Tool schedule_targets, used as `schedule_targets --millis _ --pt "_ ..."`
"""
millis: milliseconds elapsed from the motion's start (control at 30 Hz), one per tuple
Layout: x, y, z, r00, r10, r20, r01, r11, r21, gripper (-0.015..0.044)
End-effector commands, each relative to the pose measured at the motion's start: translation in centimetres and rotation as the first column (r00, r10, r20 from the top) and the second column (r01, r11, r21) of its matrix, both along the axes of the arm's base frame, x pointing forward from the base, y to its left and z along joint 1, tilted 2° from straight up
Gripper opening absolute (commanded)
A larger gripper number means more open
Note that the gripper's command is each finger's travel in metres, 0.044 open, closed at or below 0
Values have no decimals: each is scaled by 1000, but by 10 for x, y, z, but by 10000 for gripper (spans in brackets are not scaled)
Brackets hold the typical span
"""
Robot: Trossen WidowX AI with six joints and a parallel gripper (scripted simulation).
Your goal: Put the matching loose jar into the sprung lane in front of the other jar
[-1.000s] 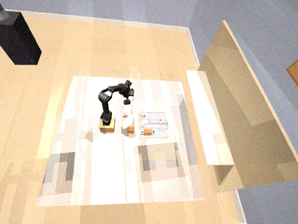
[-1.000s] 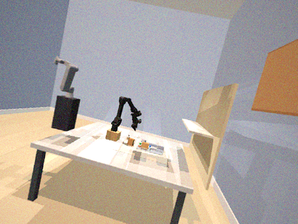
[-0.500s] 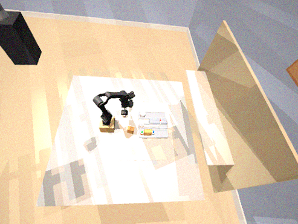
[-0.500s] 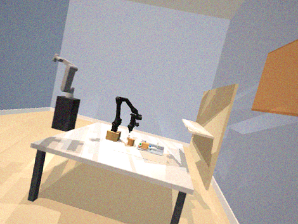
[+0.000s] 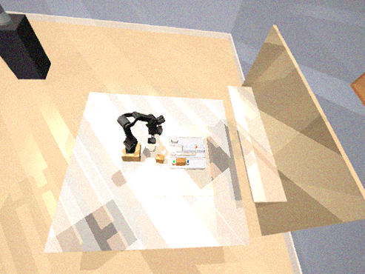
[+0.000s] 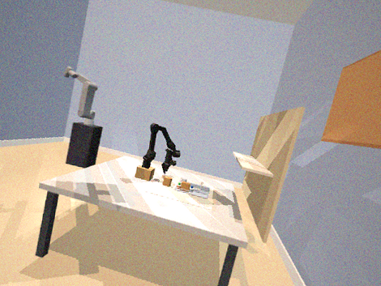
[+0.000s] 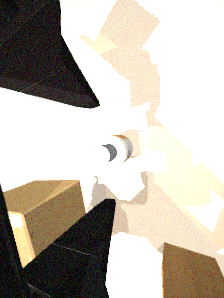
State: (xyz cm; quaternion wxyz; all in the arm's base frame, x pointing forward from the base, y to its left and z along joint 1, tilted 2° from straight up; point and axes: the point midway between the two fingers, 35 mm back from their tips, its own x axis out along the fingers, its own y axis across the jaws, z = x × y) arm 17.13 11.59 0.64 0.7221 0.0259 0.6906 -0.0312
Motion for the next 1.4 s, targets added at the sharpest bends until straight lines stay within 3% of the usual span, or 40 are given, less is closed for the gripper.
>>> schedule_targets --millis 0,700,1033,1233,1367 --pt "-2 -1 -5 1000 3 -6 -3 1000 2 440" --pt "-1 -1 -36 1000 3 -6 -3 1000 1 440" --pt "-1 -1 -36 1000 3 -6 -3 1000 1 177" --pt "-1 -1 -36 1000 3 -6 -3 1000 1 137" --pt "1 1 -27 1000 3 -6 -3 1000 2 32"
